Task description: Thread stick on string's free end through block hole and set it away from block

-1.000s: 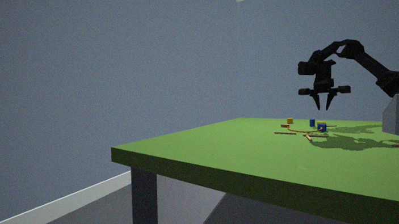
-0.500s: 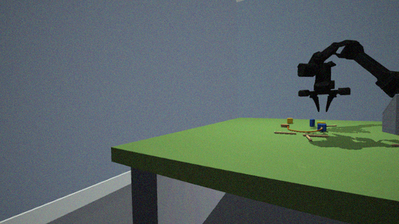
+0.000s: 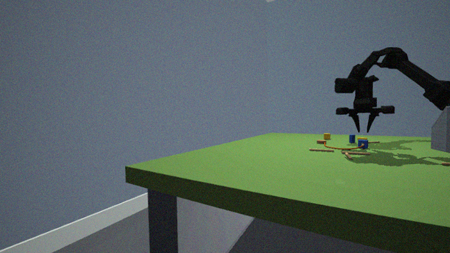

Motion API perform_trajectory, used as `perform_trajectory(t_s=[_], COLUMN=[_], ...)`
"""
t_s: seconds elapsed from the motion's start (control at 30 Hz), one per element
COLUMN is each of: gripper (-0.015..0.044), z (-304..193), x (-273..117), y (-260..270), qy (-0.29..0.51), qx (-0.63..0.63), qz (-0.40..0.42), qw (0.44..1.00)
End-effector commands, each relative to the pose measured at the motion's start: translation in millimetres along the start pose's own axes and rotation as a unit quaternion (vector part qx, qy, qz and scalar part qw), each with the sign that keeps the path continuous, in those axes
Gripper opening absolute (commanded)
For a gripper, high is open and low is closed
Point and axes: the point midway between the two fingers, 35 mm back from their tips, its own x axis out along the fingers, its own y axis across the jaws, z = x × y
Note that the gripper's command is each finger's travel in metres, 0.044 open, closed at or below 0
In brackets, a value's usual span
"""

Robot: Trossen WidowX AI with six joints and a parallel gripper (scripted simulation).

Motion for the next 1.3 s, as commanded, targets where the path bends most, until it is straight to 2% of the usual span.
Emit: perform_trajectory(t_s=[0.0, 1.0, 1.17, 1.27], gripper=[0.0122, 0.0122, 0.0000, 0.0000], z=[-0.7, -3.8, -3.1, -3.1], x=[8.4, 48.4, 46.9, 46.9], y=[0.5, 2.8, 2.6, 2.6], qy=[0.003, 0.005, 0.003, 0.003], qx=[-0.003, -0.003, 0.000, 0.000], qz=[0.000, -0.001, 0.000, 0.000], qw=[1.000, 1.000, 1.000, 1.000])
